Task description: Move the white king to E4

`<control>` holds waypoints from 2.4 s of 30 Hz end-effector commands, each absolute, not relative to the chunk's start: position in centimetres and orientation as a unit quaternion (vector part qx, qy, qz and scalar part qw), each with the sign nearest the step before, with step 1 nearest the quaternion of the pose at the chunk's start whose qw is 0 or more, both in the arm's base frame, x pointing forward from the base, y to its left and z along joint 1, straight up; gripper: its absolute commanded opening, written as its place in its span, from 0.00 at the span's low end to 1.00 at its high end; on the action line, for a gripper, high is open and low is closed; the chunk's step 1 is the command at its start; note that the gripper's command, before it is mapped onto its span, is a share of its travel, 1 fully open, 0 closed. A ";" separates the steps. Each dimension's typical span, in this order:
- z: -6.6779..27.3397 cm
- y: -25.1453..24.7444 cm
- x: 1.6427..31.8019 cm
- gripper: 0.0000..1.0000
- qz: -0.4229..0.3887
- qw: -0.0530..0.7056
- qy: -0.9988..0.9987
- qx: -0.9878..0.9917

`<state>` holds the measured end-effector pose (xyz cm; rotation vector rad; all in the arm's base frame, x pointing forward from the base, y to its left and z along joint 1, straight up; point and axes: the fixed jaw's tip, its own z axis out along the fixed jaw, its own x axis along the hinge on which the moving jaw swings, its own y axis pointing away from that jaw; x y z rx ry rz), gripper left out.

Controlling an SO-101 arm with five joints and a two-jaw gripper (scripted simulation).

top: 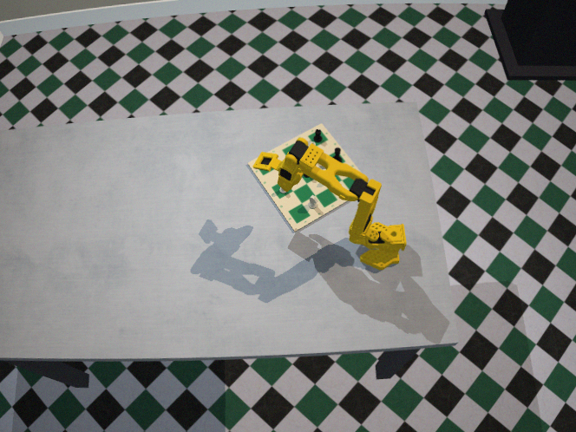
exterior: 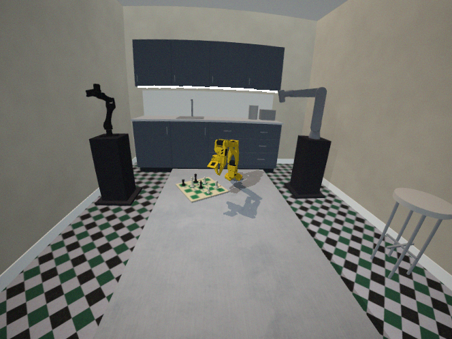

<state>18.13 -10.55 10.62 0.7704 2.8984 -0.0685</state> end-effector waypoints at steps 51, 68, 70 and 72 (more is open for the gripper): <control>5.6 -10.2 18.1 0.00 -0.004 0.012 0.967 0.253; 2.8 -10.2 18.2 0.00 -0.004 0.012 0.967 0.253; 2.8 -10.2 18.2 0.00 -0.004 0.012 0.967 0.253; 2.7 -10.2 18.1 0.00 -0.004 0.012 0.967 0.253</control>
